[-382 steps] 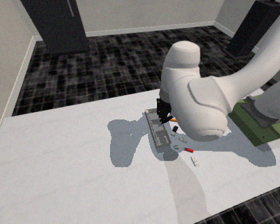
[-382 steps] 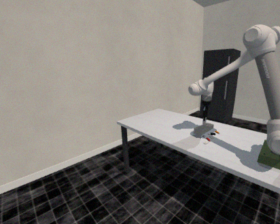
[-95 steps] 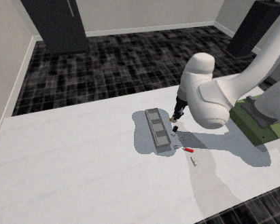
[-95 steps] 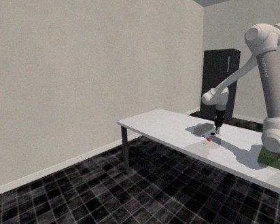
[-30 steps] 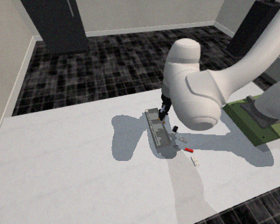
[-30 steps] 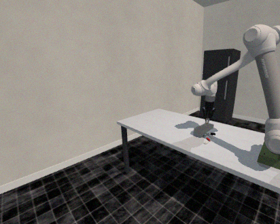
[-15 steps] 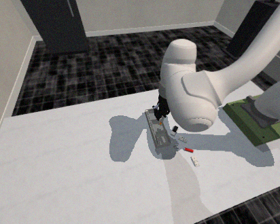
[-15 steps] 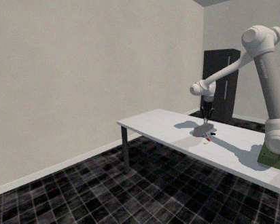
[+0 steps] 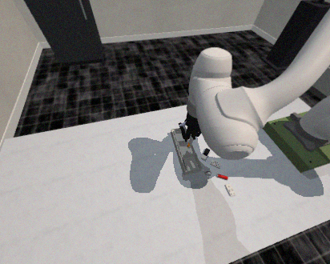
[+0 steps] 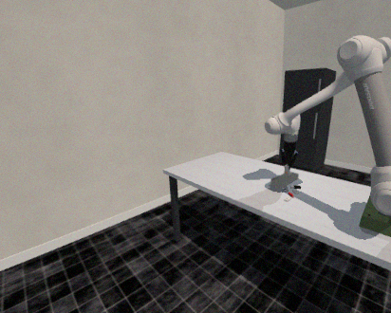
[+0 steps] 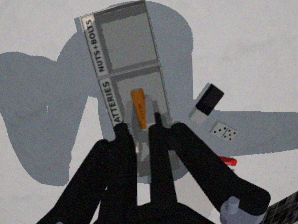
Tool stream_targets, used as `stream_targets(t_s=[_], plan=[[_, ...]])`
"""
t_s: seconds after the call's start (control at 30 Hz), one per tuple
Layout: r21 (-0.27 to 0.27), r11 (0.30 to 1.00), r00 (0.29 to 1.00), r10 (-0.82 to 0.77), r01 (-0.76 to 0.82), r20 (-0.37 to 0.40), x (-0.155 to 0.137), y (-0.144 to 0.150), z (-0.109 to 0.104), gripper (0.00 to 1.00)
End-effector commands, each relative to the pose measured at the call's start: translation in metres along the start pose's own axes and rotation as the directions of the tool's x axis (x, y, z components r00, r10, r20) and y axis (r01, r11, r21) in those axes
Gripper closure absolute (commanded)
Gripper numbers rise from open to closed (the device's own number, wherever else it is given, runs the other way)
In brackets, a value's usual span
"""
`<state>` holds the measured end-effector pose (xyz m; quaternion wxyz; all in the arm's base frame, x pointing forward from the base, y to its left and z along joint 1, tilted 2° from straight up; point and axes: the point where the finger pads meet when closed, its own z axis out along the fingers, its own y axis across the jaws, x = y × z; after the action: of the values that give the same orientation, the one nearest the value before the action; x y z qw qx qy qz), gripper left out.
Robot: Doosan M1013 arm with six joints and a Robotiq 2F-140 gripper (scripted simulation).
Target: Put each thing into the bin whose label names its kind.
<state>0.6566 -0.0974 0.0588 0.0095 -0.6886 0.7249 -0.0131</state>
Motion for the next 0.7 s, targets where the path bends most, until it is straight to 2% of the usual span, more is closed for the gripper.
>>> stream_targets(t_s=[0.0,0.13,0.67], plan=[[0.0,1.0,1.0,0.0,0.0,0.0,0.0,0.0,0.0,0.95],[0.0,1.0,1.0,0.0,0.0,0.0,0.0,0.0,0.0,0.95],[0.0,1.0,1.0,0.0,0.0,0.0,0.0,0.0,0.028,0.95]])
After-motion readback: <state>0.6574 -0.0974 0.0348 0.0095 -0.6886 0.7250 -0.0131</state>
